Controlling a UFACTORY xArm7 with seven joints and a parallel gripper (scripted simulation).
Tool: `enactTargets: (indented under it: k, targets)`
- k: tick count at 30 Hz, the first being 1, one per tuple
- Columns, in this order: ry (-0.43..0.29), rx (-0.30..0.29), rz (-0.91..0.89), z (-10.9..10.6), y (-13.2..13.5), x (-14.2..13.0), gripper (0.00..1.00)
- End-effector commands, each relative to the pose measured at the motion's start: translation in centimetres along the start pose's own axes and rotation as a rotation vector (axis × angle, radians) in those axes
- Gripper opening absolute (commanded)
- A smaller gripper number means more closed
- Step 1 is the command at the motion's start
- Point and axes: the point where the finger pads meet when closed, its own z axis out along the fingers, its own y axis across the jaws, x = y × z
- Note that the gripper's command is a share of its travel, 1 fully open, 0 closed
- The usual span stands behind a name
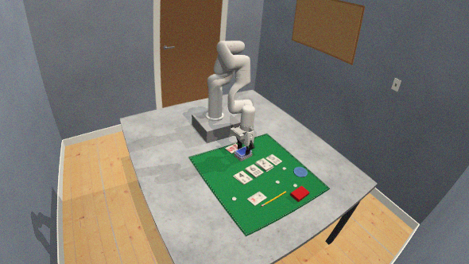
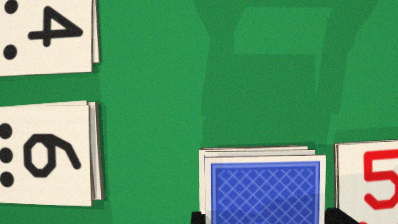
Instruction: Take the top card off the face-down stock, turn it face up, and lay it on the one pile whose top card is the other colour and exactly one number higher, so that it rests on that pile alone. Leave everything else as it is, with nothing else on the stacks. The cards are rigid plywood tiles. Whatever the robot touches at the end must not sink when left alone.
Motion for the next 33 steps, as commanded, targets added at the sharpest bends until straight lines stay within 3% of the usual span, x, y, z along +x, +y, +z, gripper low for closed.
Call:
enactTargets:
  k: [1,33]
  targets:
    - [0.0,0.004,0.0,-0.1,-0.1,0.1,0.74]
    - [0.0,0.004,0.002,-0.1,-0.1,2.7,0.74]
